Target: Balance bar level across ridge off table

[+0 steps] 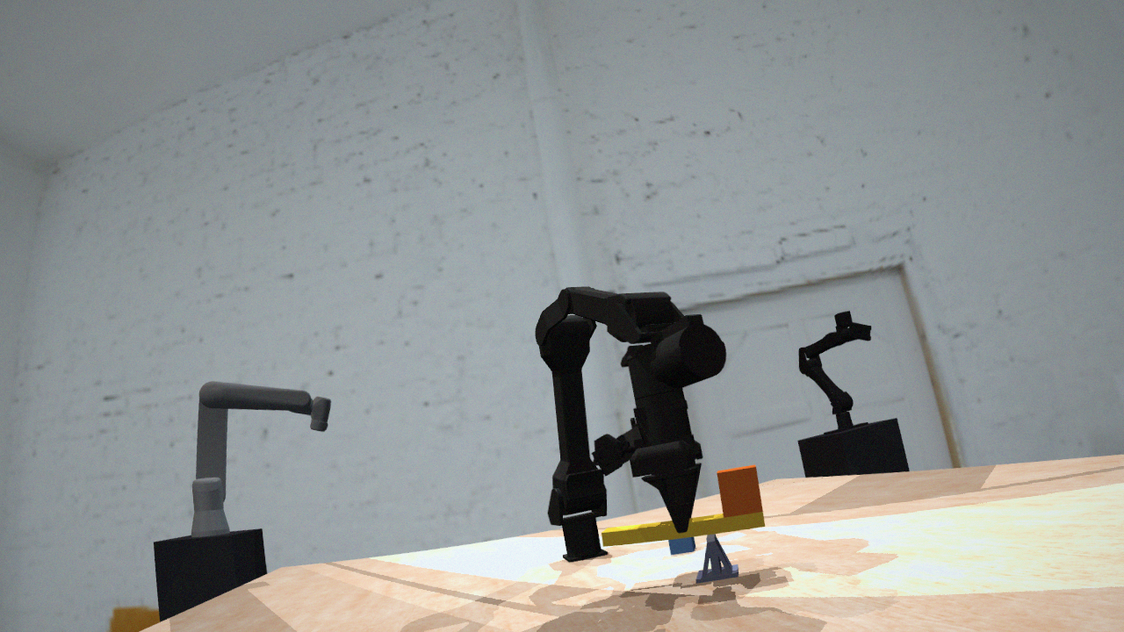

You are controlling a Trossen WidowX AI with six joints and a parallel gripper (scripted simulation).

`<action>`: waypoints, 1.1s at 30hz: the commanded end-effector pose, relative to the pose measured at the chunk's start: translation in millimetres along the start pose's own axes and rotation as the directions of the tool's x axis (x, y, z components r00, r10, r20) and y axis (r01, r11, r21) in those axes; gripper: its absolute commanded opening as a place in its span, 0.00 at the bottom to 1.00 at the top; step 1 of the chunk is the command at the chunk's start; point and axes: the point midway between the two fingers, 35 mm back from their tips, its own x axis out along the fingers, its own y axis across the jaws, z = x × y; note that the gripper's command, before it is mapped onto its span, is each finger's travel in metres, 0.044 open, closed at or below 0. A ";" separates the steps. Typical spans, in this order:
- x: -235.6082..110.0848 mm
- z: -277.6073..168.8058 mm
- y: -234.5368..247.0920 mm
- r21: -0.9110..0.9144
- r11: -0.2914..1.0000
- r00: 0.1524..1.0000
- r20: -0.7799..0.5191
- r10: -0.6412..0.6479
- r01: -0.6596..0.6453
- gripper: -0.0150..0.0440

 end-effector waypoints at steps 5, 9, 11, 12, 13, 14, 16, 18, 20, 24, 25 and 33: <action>0.7 -1.0 -0.1 0.003 1.000 1.000 -0.005 -0.001 0.001 0.25; 1.0 -1.0 -0.1 0.003 1.000 1.000 -0.005 -0.001 0.001 0.25; 1.2 -1.0 -0.1 0.003 1.000 1.000 -0.005 -0.001 0.001 0.25; 1.2 -1.0 -0.1 0.003 1.000 1.000 -0.005 -0.001 0.001 0.25; 1.3 -1.0 -0.1 0.003 1.000 1.000 -0.005 -0.001 0.001 0.25; 1.4 -1.0 -0.1 0.003 1.000 1.000 -0.005 -0.001 0.001 0.25; 1.6 -1.0 -0.1 0.003 1.000 1.000 -0.005 -0.001 0.001 0.25; 1.7 -1.0 -0.1 0.003 1.000 1.000 -0.005 -0.001 0.001 0.25; 1.9 -1.0 -0.1 0.003 1.000 1.000 -0.005 -0.001 0.001 0.25; 2.2 -1.0 -0.1 0.003 1.000 1.000 -0.005 -0.001 0.001 0.25; 2.3 -1.0 -0.1 0.003 1.000 1.000 -0.005 -0.001 0.001 0.25; 3.0 -1.1 -0.1 0.003 1.000 1.000 -0.005 -0.001 0.001 0.25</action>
